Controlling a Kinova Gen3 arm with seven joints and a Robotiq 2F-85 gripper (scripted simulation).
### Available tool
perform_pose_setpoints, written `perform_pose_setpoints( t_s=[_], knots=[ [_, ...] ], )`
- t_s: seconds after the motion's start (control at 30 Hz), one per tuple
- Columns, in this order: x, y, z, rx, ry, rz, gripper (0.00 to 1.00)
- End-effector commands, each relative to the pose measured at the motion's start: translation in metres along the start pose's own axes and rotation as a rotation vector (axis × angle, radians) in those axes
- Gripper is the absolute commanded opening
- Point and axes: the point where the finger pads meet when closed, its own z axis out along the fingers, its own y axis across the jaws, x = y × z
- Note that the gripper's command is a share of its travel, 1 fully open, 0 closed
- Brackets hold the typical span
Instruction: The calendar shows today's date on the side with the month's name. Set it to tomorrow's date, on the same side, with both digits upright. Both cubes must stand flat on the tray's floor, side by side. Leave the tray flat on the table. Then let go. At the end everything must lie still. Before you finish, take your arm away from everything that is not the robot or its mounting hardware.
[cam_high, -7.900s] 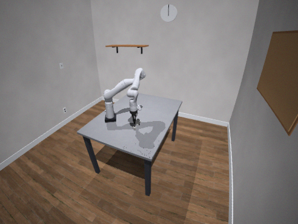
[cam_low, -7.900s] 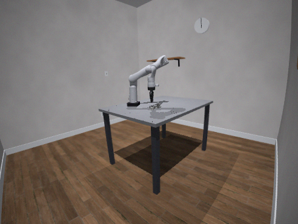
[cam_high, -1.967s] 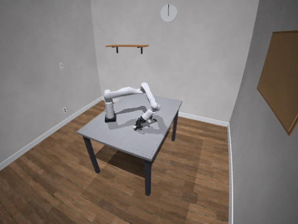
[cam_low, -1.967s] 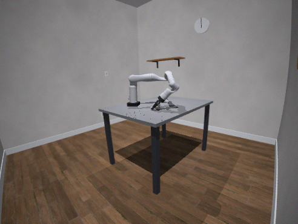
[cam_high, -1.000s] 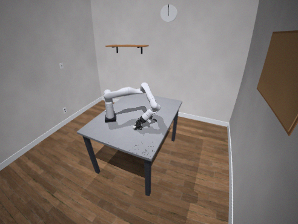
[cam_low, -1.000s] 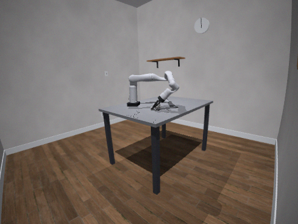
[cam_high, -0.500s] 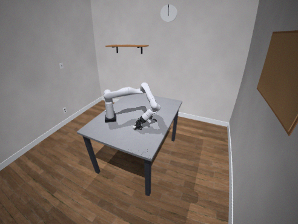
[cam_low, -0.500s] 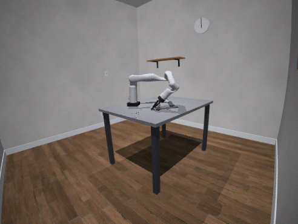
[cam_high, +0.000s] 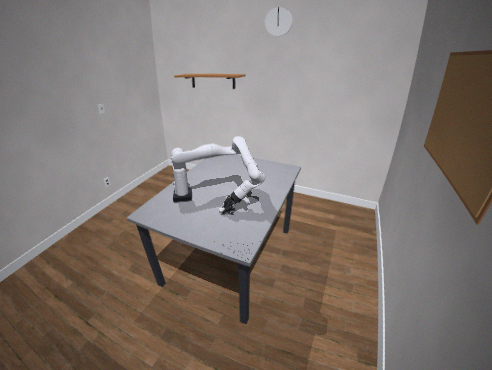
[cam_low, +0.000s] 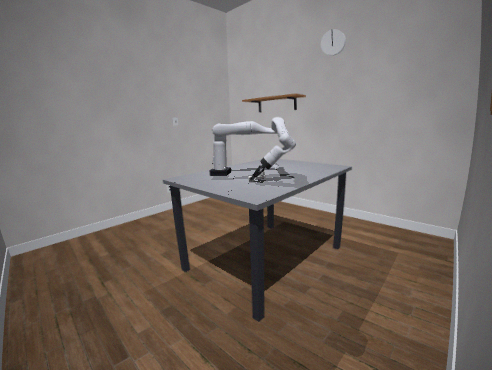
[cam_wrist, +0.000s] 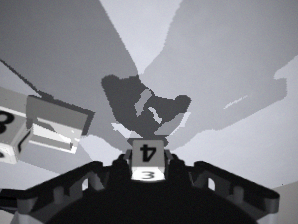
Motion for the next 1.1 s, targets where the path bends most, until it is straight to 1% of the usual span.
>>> perform_pose_setpoints(
  t_s=[0.0, 0.23, 0.3, 0.5, 0.63, 0.77, 1.07],
  knots=[
    [-0.002, 0.0, -0.003, 0.0, 0.002, 0.001, 0.28],
    [-0.018, 0.0, -0.019, 0.0, 0.002, 0.001, 0.28],
    [-0.018, 0.0, -0.019, 0.0, 0.002, 0.001, 0.28],
    [-0.036, 0.0, -0.037, 0.0, 0.002, 0.001, 0.28],
    [-0.045, 0.0, -0.045, 0.0, 0.002, 0.001, 0.28],
    [-0.048, 0.0, -0.049, 0.0, 0.002, 0.001, 0.28],
    [-0.049, 0.0, -0.05, 0.0, 0.002, 0.001, 0.28]
  ],
)
